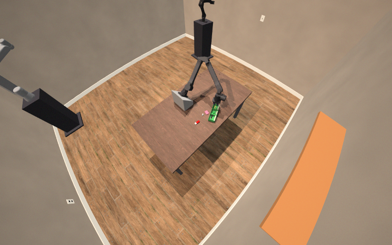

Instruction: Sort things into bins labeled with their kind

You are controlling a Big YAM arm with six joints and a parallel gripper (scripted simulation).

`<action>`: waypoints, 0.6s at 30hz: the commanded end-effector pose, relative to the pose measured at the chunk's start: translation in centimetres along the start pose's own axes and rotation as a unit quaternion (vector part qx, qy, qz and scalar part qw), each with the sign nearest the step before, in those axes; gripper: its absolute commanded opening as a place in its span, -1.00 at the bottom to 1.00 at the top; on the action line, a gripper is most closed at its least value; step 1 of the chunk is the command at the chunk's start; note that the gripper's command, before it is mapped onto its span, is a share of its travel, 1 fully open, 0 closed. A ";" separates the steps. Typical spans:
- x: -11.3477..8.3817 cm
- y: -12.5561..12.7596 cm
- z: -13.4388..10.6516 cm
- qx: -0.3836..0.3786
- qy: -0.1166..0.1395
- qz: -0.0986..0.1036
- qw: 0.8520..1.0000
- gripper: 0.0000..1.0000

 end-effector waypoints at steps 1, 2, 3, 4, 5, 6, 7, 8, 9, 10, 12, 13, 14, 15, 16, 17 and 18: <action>-0.8 -0.8 0.4 -0.011 0.000 -0.011 1.000 -0.44; -2.4 -1.5 0.7 -0.019 0.003 -0.025 0.999 1.00; -2.9 -1.5 0.7 -0.019 0.002 -0.025 0.999 1.00; -3.3 -1.5 0.7 -0.019 0.003 -0.025 0.999 1.00; -3.7 -1.5 0.7 -0.020 0.003 -0.025 0.999 1.00; -4.1 -1.5 0.7 -0.020 0.003 -0.025 0.999 1.00; -4.5 -1.5 0.7 -0.020 0.003 -0.025 0.999 1.00; -4.9 -1.5 0.7 -0.020 0.003 -0.025 0.999 1.00; -5.3 -1.5 0.7 -0.020 0.004 -0.026 0.999 1.00; -5.7 -1.5 0.7 -0.020 0.004 -0.026 0.999 1.00; -5.7 -1.5 0.7 -0.020 0.004 -0.026 0.999 1.00; -5.3 -1.5 -0.1 -0.009 0.002 -0.015 1.000 1.00; -5.8 -1.5 -0.1 -0.010 0.002 -0.015 1.000 1.00; -6.5 -1.5 0.2 -0.014 0.003 -0.019 1.000 1.00; -7.4 -1.5 0.7 -0.021 0.005 -0.026 0.999 1.00; -7.8 -1.4 0.7 -0.021 0.005 -0.026 0.999 1.00; -8.2 -1.4 0.7 -0.021 0.005 -0.026 0.999 1.00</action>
Point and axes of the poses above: the point where the finger pads meet when closed, its own x axis out along the fingers, its own y axis across the jaws, z = x × y, the point moved 9 cm from there along -x, back along the fingers, and after that the axes turned 4 degrees about x, right-handed, at the moved point
